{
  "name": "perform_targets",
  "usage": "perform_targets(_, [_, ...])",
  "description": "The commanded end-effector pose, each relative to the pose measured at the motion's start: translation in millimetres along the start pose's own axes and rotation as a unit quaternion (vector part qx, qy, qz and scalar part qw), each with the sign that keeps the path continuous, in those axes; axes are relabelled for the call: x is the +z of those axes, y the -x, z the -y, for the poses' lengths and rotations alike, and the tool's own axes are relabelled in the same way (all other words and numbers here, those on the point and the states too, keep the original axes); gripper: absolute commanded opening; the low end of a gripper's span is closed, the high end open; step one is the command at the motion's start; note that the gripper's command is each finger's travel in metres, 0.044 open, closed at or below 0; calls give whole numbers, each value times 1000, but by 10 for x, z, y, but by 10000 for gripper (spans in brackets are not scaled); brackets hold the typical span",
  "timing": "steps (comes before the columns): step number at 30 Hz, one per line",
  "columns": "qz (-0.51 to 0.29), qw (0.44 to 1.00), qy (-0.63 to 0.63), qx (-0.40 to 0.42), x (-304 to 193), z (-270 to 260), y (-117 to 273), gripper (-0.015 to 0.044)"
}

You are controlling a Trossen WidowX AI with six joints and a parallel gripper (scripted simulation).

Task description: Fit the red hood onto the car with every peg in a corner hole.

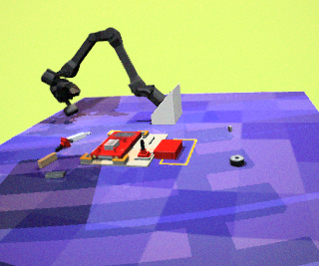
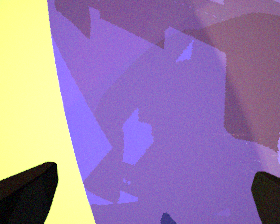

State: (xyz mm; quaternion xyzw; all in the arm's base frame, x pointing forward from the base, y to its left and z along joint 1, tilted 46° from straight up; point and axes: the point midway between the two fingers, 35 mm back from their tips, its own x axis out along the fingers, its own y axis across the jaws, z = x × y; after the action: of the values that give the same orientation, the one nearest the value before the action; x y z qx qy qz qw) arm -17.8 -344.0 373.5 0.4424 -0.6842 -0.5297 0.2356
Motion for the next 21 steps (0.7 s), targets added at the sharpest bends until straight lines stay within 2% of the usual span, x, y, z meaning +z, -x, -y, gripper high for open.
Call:
perform_targets(1, [-29, 998, 42, -23, -176, 161, 74, 440])
perform_targets(5, [-73, 994, 76, -29, -339, 137, 220, 440])
perform_targets(21, [-225, 925, 288, -101, -1267, 975, 811, 440])
